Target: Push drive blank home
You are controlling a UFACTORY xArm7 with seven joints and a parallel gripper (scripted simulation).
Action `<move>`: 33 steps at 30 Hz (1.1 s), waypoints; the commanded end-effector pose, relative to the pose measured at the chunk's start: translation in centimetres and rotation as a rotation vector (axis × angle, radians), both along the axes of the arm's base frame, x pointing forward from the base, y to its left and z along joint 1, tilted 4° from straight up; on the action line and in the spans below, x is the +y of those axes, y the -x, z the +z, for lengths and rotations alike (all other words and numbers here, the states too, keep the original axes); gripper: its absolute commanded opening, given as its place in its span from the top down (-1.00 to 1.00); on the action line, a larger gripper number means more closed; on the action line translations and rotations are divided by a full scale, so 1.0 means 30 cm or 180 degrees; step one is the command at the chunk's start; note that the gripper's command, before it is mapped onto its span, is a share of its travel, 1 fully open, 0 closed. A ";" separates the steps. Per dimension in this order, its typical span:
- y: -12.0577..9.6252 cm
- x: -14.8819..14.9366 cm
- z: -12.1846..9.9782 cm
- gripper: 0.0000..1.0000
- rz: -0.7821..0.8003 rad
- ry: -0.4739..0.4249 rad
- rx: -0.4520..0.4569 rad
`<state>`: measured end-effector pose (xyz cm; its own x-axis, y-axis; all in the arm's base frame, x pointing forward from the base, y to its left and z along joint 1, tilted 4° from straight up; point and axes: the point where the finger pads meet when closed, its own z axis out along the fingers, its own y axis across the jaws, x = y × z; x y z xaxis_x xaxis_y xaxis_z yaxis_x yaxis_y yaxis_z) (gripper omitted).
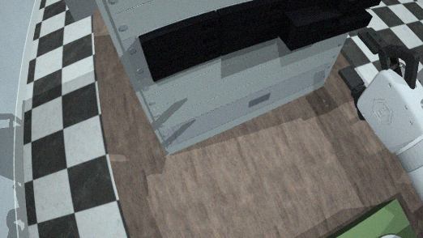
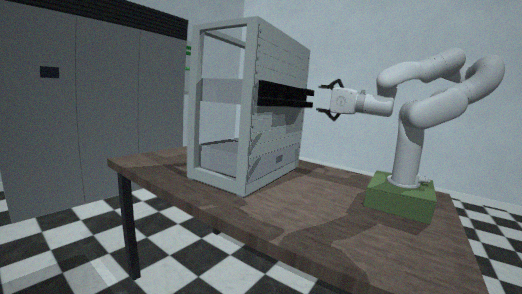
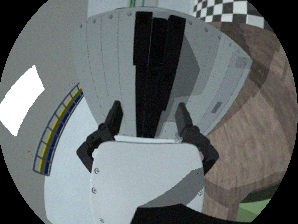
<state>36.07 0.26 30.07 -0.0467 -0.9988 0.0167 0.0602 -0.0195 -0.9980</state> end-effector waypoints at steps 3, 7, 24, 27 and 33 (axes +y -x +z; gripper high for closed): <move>0.002 0.025 -0.001 -1.00 0.0068 -0.0106 0.0028; 0.002 0.030 -0.002 -1.00 0.0083 -0.0128 0.0036; 0.005 0.046 -0.006 -1.00 0.0127 -0.0193 0.0059; 0.005 0.046 -0.006 -1.00 0.0128 -0.0194 0.0060; 0.005 0.046 -0.006 -1.00 0.0128 -0.0194 0.0060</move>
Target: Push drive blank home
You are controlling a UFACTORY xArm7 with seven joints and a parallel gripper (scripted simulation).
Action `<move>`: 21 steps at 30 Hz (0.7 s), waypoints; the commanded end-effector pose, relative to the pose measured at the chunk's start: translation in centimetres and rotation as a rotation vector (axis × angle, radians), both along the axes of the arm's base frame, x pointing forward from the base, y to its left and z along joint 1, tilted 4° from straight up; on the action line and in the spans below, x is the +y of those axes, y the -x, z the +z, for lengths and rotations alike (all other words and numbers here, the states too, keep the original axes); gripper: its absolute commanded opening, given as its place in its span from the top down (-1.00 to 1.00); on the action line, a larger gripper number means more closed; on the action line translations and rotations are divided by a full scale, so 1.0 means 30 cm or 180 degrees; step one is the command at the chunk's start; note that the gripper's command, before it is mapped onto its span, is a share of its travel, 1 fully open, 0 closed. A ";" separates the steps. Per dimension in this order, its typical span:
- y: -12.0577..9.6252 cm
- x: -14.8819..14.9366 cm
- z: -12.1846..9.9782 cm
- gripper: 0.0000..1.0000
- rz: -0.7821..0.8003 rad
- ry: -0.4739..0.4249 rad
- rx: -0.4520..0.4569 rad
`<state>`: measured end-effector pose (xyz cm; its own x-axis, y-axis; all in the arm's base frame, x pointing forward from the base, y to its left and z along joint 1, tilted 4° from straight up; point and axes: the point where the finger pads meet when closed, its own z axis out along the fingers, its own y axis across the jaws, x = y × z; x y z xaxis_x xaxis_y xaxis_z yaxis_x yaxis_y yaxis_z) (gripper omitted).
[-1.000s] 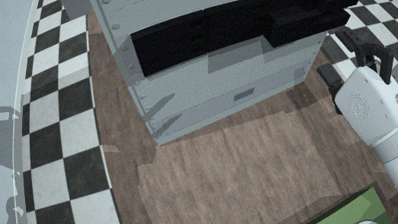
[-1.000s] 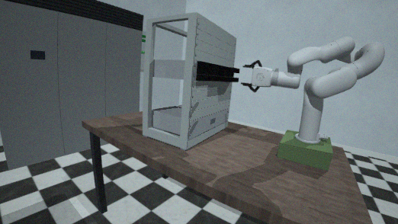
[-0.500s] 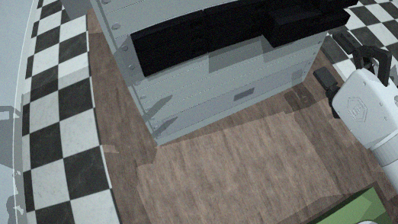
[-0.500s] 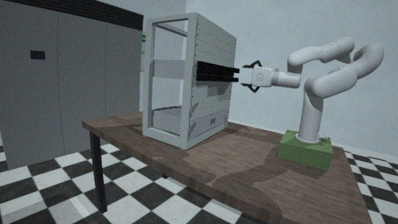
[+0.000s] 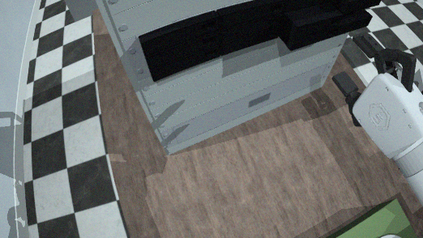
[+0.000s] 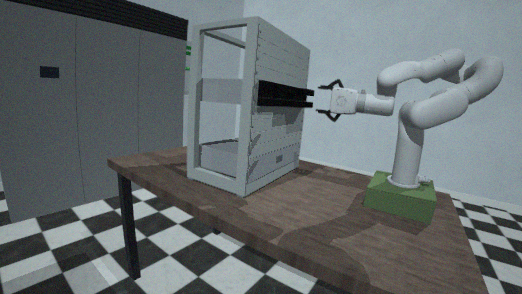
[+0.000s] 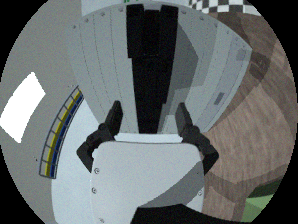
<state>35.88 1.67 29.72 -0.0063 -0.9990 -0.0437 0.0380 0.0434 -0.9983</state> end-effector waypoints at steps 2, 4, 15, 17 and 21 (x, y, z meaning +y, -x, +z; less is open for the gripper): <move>-0.002 -0.001 0.006 -1.00 -0.0002 0.0000 -0.0010; -0.002 -0.001 0.006 -1.00 -0.0002 0.0000 -0.0010; -0.084 -0.002 -0.033 -1.00 -0.0004 -0.0006 -0.0021; -0.084 -0.002 -0.033 -1.00 -0.0004 -0.0006 -0.0021; -0.084 -0.002 -0.033 -1.00 -0.0004 -0.0006 -0.0021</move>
